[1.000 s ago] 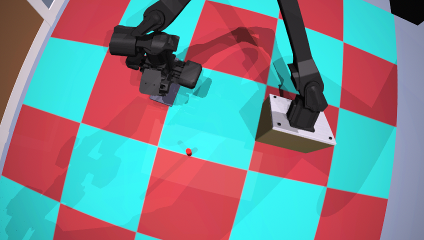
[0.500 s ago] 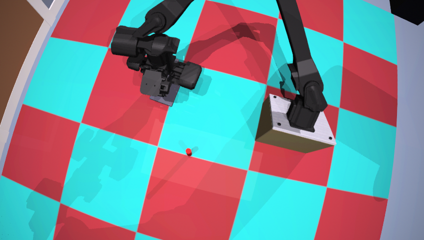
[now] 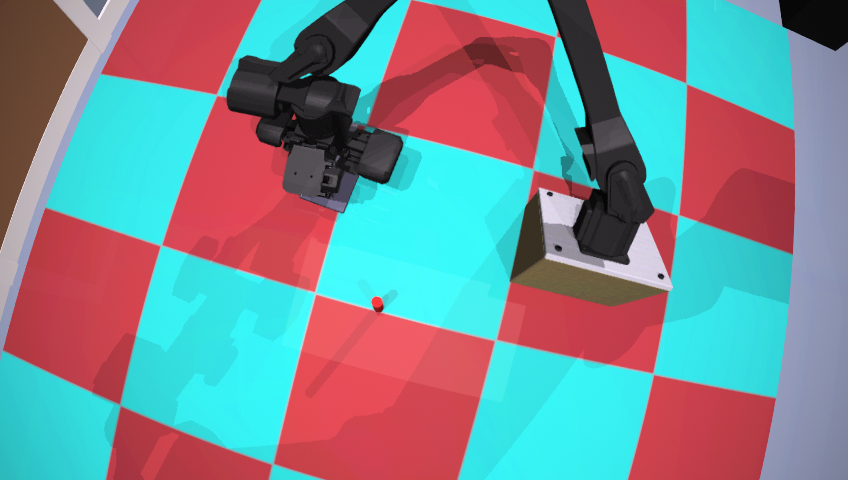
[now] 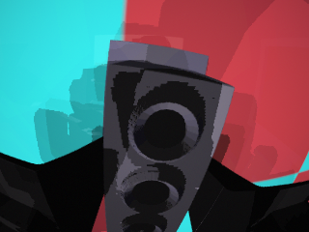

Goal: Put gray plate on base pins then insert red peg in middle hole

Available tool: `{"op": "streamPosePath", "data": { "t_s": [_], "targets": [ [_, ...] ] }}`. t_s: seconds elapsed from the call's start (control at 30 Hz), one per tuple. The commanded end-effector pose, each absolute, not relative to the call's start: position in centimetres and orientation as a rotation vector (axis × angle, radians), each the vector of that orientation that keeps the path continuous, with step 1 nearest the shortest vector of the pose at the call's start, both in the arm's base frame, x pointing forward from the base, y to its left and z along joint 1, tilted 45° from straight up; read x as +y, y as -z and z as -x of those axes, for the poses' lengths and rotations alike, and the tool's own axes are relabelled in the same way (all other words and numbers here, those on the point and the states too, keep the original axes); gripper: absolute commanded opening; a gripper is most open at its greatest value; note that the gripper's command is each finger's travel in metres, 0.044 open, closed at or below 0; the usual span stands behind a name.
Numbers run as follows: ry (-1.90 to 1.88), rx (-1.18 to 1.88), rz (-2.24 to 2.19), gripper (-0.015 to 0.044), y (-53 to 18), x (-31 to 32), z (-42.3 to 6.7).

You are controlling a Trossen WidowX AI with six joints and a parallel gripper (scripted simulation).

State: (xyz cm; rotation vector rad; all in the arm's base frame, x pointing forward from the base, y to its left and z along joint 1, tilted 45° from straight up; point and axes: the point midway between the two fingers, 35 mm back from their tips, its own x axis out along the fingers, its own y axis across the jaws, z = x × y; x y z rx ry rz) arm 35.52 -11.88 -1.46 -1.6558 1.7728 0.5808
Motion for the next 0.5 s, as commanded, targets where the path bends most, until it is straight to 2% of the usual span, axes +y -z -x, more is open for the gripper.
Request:
{"op": "streamPosePath", "data": {
  "t_s": [0.0,0.33,0.47],
  "targets": [
    [-0.583,1.779,1.662,0.0000,1.98,-12.44,-35.41],
    [-0.581,1.775,1.655,0.0000,1.89,-12.32,-35.47],
    [-0.581,1.775,1.655,0.0105,1.89,-12.32,-35.47]
  ]
}}
